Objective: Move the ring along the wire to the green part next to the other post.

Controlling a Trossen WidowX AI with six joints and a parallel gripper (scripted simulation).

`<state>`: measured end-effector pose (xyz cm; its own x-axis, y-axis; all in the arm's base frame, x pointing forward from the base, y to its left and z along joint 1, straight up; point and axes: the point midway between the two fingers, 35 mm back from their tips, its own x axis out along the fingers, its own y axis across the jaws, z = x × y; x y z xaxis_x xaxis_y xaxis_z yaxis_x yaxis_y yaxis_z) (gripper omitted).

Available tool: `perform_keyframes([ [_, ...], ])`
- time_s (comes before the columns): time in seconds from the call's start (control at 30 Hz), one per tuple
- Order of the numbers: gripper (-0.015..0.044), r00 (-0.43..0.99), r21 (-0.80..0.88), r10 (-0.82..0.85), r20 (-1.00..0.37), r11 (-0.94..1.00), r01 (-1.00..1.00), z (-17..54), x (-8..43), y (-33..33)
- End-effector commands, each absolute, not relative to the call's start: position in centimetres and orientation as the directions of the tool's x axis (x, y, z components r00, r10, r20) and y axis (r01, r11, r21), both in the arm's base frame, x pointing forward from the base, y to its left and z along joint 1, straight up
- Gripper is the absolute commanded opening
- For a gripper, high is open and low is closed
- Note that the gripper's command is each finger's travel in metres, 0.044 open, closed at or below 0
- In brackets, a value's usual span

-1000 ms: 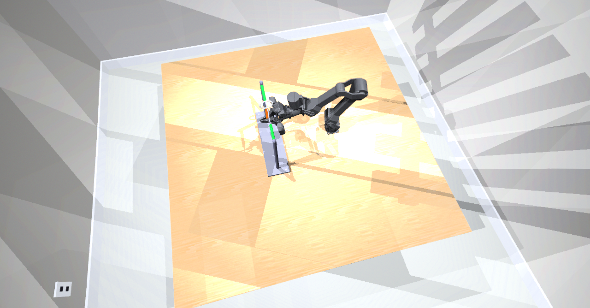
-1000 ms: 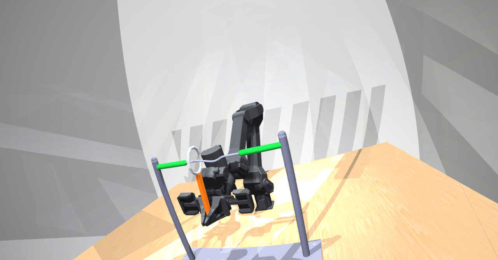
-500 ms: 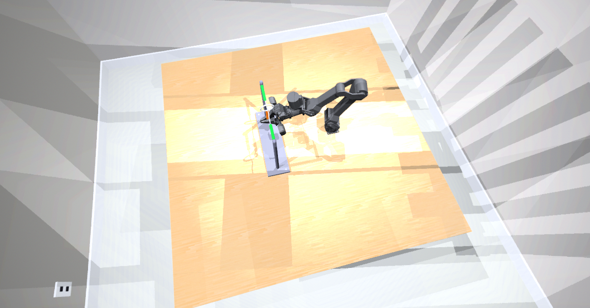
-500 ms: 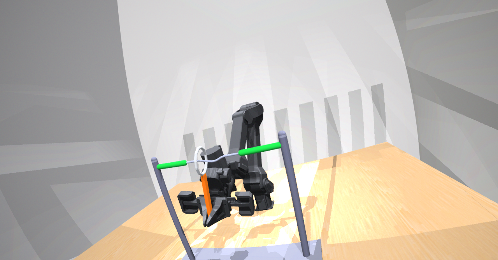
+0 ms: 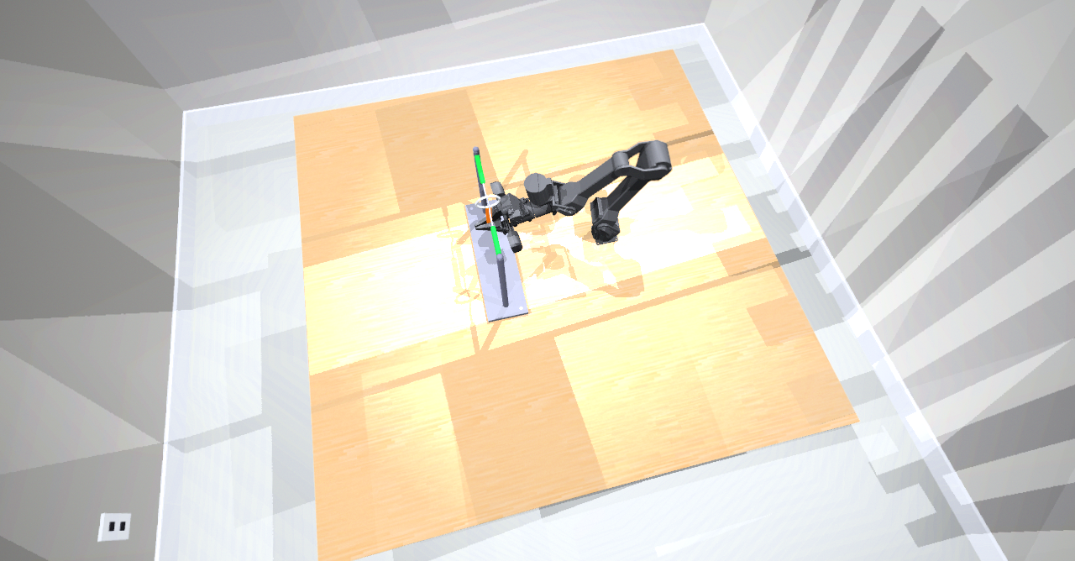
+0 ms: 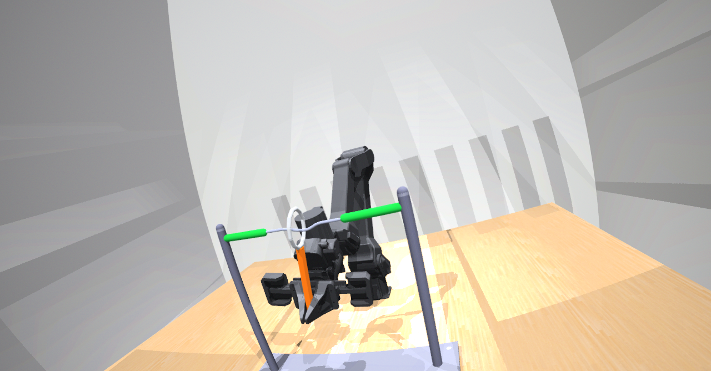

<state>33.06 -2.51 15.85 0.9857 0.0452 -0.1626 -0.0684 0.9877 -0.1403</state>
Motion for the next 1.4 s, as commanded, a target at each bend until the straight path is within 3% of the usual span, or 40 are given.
perform_keyframes([
  [0.0, -0.015, 0.985, -0.093, 0.038, -0.166, 0.994, -0.054, 15.4, 32.9, -1.6],
  [0.73, -0.015, 0.972, 0.19, 0.011, -0.237, 0.981, 0.035, 15.7, 32.0, 4.2],
  [1.37, -0.015, 0.971, 0.103, 0.03, -0.237, 0.995, -0.006, 16.0, 32.1, 4.9],
])
